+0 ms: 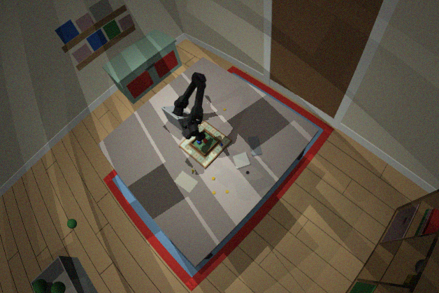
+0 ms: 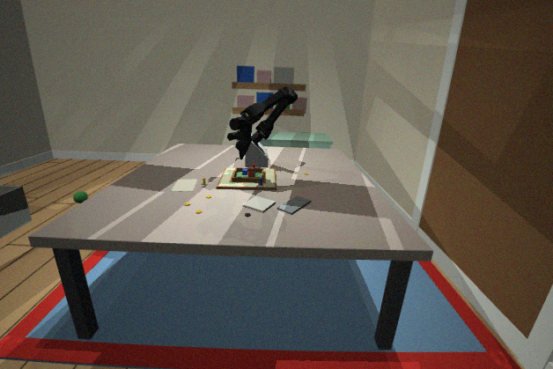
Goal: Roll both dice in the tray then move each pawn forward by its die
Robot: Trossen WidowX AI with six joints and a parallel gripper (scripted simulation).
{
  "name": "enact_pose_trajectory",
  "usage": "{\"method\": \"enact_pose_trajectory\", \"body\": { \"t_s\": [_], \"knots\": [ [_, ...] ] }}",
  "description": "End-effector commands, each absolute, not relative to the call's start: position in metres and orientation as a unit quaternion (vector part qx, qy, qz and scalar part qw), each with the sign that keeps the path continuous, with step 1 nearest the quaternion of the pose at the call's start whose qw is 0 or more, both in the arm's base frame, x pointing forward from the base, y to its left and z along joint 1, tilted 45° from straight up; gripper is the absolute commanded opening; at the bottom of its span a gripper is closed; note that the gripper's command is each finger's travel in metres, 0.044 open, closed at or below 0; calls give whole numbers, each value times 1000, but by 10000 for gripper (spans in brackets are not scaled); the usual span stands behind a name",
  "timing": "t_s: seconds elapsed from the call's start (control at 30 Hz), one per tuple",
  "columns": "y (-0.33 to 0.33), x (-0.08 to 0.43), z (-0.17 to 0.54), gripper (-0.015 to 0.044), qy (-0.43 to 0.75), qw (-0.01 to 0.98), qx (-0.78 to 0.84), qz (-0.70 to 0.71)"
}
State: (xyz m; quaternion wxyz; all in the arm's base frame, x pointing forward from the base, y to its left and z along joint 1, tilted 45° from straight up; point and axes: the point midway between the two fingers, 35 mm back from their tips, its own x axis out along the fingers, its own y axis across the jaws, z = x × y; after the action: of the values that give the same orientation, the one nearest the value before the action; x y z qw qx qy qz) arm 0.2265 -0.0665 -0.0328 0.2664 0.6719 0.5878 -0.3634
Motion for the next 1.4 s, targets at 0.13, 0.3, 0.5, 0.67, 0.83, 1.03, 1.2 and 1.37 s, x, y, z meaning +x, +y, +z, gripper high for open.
{"method": "enact_pose_trajectory", "body": {
  "t_s": [0.13, 0.3, 0.5, 0.67, 0.83, 1.03, 1.2, 1.37],
  "knots": [
    [-66, 226, -34, 414, 590, 257, 687, -337],
    [-41, 206, -26, 282, 649, 397, 621, -188],
    [-8, 175, -19, 200, 671, 561, 484, 31],
    [6, 162, -17, 200, 658, 617, 414, 122],
    [6, 162, -17, 200, 658, 617, 414, 122],
    [6, 162, -17, 200, 658, 617, 414, 122],
    [5, 161, -18, 200, 658, 617, 414, 122],
    [10, 162, -23, 200, 658, 617, 414, 122]
  ]
}}
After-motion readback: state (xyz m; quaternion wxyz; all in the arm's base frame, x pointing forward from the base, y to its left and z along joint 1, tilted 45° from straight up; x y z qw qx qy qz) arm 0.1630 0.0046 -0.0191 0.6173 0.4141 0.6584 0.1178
